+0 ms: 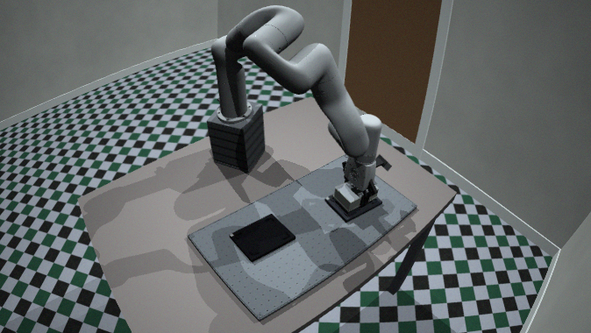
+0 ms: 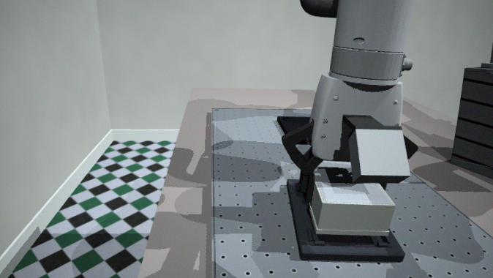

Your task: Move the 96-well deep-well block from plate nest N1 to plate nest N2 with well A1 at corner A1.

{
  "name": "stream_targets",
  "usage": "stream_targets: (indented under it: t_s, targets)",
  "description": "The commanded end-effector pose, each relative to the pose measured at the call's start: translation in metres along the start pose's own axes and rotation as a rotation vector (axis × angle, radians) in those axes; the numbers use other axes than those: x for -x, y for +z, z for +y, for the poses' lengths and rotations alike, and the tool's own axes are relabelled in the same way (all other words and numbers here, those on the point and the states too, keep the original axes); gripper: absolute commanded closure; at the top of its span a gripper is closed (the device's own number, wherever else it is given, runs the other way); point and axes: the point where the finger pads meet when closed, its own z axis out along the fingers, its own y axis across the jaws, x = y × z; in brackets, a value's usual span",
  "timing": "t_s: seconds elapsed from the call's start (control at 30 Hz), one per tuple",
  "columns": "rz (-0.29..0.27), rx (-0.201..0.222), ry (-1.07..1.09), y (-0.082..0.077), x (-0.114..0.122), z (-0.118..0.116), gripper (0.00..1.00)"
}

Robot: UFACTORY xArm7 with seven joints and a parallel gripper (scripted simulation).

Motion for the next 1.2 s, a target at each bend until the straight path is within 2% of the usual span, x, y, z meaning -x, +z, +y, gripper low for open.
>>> stream_targets:
  t_s: [0.0,0.7,1.17]
  targets:
    - [0.002,0.003,0.0,-0.005,-0.001,0.001,1.0]
    - [0.002,0.003,0.0,-0.013,-0.001,0.001,1.0]
    - [0.002,0.003,0.0,-0.036,-0.001,0.001,1.0]
